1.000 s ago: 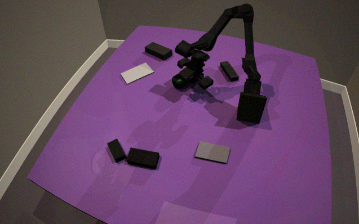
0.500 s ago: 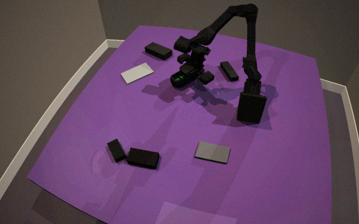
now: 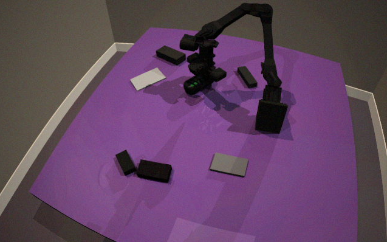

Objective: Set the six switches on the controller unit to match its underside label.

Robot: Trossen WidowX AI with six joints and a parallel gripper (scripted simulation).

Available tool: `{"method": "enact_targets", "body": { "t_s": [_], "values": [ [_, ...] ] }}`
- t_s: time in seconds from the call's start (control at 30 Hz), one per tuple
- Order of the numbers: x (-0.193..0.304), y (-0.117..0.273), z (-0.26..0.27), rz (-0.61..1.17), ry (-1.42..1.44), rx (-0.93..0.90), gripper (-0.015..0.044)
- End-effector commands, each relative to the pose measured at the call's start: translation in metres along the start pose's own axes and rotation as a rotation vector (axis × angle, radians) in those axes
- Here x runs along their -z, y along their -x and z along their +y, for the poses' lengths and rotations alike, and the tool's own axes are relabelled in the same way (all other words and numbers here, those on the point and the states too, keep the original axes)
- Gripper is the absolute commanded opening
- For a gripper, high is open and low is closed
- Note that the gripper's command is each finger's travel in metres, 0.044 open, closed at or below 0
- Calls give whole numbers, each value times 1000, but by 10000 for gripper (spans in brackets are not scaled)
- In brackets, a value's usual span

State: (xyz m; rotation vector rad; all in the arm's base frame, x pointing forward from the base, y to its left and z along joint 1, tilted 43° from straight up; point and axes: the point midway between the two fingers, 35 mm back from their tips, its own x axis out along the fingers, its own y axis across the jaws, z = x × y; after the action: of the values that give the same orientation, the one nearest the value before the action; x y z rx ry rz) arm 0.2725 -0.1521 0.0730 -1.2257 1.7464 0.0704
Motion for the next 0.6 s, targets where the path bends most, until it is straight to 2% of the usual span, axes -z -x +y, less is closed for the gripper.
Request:
{"method": "enact_targets", "body": {
  "t_s": [0.0, 0.23, 0.3, 0.43, 0.57],
  "values": [
    [0, -2, 1, 4, 2, -38, 0],
    [1, -1, 0, 2, 5, -27, 0],
    [0, 7, -1, 1, 5, -28, 53],
    [0, 47, -2, 1, 5, -29, 157],
    [0, 49, -2, 0, 5, -29, 263]
  ]
}}
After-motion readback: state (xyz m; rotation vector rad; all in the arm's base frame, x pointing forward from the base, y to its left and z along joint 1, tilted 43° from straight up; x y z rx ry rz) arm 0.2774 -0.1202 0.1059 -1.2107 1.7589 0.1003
